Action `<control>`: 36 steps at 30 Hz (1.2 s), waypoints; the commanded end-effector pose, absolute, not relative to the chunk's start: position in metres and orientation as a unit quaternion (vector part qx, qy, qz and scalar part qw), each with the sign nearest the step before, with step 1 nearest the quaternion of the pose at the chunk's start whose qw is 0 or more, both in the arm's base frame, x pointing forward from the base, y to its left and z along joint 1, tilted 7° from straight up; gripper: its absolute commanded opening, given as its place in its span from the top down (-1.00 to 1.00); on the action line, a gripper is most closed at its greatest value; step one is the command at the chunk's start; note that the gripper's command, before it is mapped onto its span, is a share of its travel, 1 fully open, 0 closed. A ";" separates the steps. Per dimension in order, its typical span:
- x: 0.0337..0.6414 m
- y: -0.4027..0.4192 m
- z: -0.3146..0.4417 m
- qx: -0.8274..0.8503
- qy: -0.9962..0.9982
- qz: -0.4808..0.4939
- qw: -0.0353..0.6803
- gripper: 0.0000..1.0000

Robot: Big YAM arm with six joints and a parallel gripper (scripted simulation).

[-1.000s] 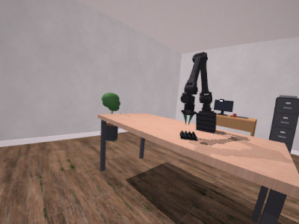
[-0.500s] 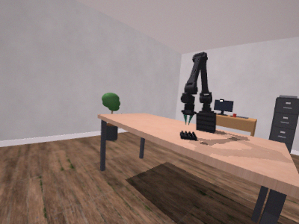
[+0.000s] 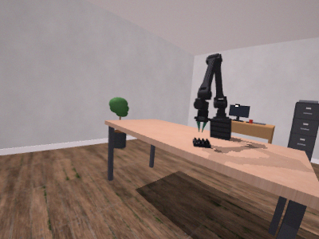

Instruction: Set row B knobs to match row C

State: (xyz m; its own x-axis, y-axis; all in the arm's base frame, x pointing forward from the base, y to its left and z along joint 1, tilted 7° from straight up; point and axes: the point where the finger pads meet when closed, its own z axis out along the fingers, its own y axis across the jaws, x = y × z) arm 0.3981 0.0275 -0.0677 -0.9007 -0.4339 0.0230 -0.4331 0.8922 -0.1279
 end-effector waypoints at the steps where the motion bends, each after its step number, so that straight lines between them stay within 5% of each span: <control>1: 0.402 0.024 -0.075 -0.221 0.973 -0.066 0.006 0.64; 36: 0.405 0.019 -0.107 -0.221 0.973 -0.066 0.008 0.64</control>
